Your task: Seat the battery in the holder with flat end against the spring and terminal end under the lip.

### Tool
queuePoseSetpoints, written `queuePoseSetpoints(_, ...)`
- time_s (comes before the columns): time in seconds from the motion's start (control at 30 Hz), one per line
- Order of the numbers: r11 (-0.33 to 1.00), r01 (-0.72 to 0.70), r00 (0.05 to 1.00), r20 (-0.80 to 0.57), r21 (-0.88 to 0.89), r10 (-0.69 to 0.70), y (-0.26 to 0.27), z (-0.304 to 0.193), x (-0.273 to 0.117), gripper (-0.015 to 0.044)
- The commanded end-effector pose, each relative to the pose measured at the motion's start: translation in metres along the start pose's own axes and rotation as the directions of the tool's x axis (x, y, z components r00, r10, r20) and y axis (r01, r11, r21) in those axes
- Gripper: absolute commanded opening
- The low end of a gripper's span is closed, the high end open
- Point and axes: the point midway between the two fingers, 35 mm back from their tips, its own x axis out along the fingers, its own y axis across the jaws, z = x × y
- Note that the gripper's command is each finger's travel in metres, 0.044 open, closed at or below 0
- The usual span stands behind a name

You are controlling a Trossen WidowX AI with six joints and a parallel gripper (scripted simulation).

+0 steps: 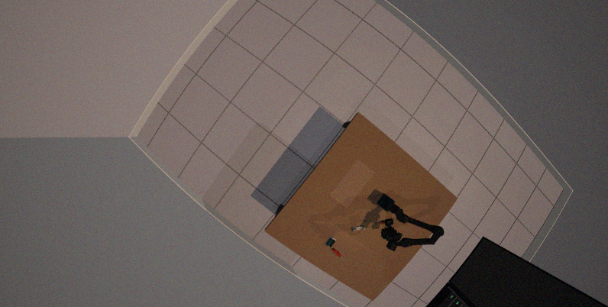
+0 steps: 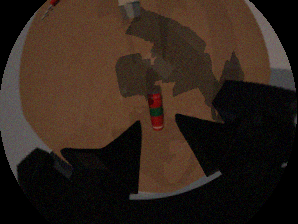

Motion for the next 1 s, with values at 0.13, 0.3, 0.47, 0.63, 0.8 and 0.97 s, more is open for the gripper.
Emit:
queuePoseSetpoints(0.13, 1.0, 0.007, 1.0, 0.001, 0.007, -0.007, -0.002, 0.001, 0.013, 0.0233)
queuePoseSetpoints(0.3, 1.0, 0.006, 1.0, 0.001, 0.007, -0.007, -0.002, 0.001, 0.021, 0.0233)
queuePoseSetpoints(0.47, 1.0, 0.005, 1.0, 0.0, 0.007, -0.005, -0.002, 0.0, 0.029, 0.0233)
queuePoseSetpoints(0.63, 1.0, 0.004, 1.0, -0.002, 0.007, -0.004, -0.002, -0.001, 0.036, 0.0233)
queuePoseSetpoints(0.8, 1.0, 0.002, 1.0, -0.003, 0.008, -0.002, -0.003, -0.002, 0.041, 0.0233)
queuePoseSetpoints(0.97, 1.0, 0.002, 1.0, -0.003, 0.008, -0.002, -0.003, -0.002, 0.041, 0.0121)
